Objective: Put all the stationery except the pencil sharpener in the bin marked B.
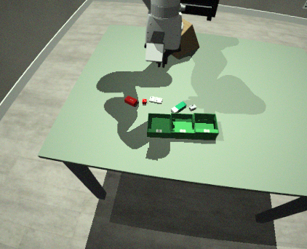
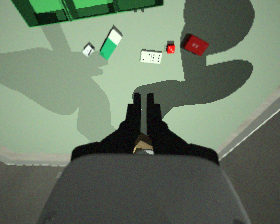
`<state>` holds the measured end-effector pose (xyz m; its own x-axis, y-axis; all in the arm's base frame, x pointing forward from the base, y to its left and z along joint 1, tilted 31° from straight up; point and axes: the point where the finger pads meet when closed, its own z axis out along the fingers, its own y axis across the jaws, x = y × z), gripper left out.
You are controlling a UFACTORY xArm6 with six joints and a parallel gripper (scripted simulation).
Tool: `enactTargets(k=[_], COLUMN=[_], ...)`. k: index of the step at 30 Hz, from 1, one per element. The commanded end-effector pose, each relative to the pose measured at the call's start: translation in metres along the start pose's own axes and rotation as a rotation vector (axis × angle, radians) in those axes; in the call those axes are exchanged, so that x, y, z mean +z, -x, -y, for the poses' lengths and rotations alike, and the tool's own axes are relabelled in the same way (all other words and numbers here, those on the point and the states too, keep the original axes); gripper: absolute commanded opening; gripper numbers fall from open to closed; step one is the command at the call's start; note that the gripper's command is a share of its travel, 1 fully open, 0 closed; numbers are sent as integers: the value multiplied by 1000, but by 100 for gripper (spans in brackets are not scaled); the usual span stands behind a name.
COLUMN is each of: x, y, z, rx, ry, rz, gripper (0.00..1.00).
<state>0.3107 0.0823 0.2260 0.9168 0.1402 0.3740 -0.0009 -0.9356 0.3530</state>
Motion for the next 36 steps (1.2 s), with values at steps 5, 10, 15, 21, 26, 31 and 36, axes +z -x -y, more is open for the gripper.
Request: enactTargets(k=[5, 10, 15, 21, 26, 31, 36], x=[29, 59, 86, 113, 123, 123, 129], y=[-29, -58, -84, -109, -119, -119, -119], z=[2, 5, 7, 10, 10, 10, 10], rx=[-92, -92, -92, -92, -92, -92, -92], ry=[0, 0, 0, 0, 0, 0, 0], rz=[-2, -2, -2, -2, -2, -2, -2], gripper=[7, 7, 7, 7, 7, 7, 7])
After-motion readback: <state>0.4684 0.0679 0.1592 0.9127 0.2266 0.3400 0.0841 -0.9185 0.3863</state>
